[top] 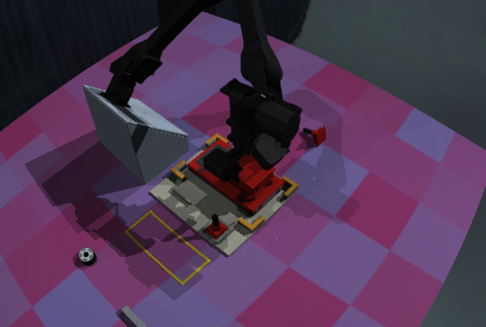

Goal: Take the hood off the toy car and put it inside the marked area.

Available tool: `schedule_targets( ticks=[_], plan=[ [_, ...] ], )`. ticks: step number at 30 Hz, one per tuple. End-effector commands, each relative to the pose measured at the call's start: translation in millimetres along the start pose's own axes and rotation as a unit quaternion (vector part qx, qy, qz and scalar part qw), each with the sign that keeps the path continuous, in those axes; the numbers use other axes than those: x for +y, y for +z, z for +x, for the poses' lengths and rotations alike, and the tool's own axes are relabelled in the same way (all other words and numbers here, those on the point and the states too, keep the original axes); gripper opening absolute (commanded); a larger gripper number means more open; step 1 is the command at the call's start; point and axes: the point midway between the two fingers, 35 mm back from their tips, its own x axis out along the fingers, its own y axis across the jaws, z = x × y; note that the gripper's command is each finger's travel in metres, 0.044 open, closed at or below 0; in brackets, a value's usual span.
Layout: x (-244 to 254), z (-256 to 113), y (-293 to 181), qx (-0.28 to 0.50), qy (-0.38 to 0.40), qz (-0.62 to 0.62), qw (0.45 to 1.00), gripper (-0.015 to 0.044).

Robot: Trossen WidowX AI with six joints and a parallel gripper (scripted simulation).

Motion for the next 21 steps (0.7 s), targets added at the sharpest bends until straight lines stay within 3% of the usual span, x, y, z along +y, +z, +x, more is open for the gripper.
schedule_targets(
  ticks=[1, 8, 21],
  plan=[
    [1, -10, 2, -0.003, 0.000, -0.004, 1.000, 0.0000],
    [1, -46, 2, -0.003, 0.000, -0.004, 1.000, 0.0000],
    [-69, -45, 12, -0.005, -0.014, 0.003, 1.000, 0.0000]
  ],
)
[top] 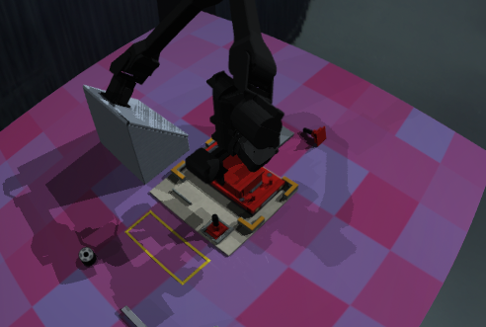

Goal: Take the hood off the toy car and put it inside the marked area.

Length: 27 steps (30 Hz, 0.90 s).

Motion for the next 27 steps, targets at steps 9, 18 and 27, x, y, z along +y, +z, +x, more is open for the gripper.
schedule_targets(
  ticks=[9, 18, 27],
  plan=[
    [-86, -5, 1, 0.000, -0.009, -0.001, 1.000, 0.0000],
    [-148, -5, -14, 0.001, -0.005, -0.003, 1.000, 0.0000],
    [-189, -3, -31, 0.002, 0.004, -0.007, 1.000, 0.0000]
  ],
)
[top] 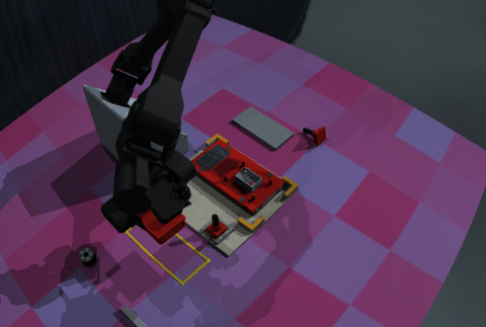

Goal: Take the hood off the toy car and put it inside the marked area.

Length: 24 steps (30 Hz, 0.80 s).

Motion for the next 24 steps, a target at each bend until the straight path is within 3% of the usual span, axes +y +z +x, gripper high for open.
schedule_targets(
  ticks=[1, 24],
  plan=[
    [-7, 1, -2, 0.002, 0.001, -0.006, 1.000, 0.0000],
    [-8, 22, 0, 0.001, 0.000, -0.006, 1.000, 0.0000]
  ],
)
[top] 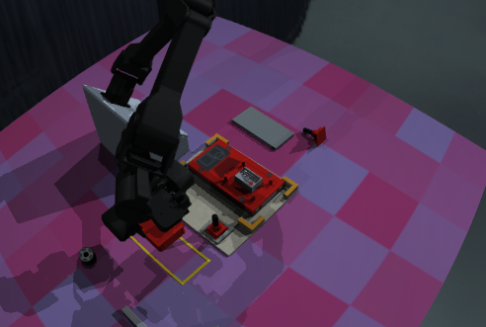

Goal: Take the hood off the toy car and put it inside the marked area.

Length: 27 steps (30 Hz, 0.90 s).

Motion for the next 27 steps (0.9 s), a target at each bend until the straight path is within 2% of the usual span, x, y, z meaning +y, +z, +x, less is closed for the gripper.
schedule_targets(
  ticks=[1, 27],
  plan=[
    [0, 6, -2, 0.002, 0.003, 0.004, 1.000, 0.0000],
    [1, 32, -2, 0.002, 0.004, 0.004, 1.000, 0.0000]
  ],
)
